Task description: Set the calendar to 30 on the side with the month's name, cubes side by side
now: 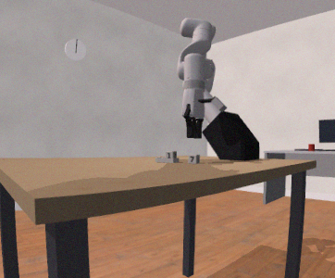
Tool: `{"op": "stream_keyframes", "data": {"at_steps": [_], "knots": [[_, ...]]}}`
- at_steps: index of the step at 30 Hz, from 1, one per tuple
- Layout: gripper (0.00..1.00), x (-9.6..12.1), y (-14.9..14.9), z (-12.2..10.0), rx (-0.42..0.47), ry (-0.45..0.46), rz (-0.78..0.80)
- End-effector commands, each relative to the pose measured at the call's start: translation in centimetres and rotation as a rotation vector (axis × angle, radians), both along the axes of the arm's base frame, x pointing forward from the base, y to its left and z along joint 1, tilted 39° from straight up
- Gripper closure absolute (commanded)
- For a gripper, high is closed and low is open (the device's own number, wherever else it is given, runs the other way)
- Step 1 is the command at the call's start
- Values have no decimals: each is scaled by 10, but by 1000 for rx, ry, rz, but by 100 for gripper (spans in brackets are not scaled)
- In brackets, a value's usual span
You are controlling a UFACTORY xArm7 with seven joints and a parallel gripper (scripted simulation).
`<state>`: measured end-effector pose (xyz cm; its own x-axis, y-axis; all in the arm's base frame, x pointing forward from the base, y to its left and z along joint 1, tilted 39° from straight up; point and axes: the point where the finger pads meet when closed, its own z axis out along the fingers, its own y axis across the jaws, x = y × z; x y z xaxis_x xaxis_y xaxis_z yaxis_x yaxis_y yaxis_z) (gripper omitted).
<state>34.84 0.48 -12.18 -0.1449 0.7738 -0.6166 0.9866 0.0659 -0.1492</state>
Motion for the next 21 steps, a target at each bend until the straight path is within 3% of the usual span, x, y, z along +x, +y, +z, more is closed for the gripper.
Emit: {"op": "stream_keyframes", "data": {"at_steps": [1, 21], "knots": [[51, 1, 2, 0, 2, -2, 2], [51, 1, -5, -8, 2, -3, 2]]}}
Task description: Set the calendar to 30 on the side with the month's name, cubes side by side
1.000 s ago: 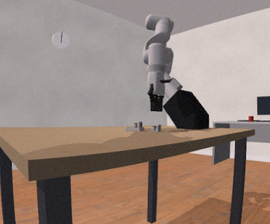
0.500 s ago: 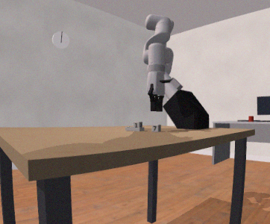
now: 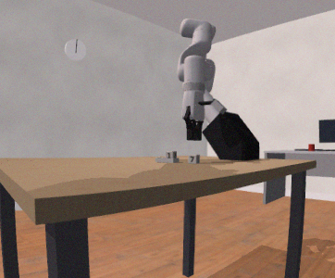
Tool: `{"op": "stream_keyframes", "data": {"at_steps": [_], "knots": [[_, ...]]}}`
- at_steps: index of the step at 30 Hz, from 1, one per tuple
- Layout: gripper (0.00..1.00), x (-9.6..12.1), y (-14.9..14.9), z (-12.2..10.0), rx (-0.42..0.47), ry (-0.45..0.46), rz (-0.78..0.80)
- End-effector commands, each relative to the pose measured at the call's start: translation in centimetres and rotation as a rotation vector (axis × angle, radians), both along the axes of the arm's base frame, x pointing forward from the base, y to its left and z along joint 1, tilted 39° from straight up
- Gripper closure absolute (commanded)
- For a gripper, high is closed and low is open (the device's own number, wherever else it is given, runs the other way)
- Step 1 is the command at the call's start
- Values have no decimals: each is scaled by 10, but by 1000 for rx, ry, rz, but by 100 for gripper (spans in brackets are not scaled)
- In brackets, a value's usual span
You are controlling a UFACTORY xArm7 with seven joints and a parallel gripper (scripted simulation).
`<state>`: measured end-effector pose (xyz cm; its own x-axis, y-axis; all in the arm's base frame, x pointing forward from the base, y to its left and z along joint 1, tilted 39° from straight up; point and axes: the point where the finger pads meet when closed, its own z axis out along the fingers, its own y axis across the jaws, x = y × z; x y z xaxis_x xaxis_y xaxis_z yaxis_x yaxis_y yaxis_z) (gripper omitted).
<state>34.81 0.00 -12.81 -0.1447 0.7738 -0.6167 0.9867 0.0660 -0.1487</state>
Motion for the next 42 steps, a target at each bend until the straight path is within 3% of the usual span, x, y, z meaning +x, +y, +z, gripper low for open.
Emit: {"op": "stream_keyframes", "data": {"at_steps": [1, 27, 42], "knots": [[51, 1, -1, -3, 2, -2, 2], [51, -1, -23, -30, 2, -2, 2], [51, -1, -26, -34, 2, -2, 2]]}}
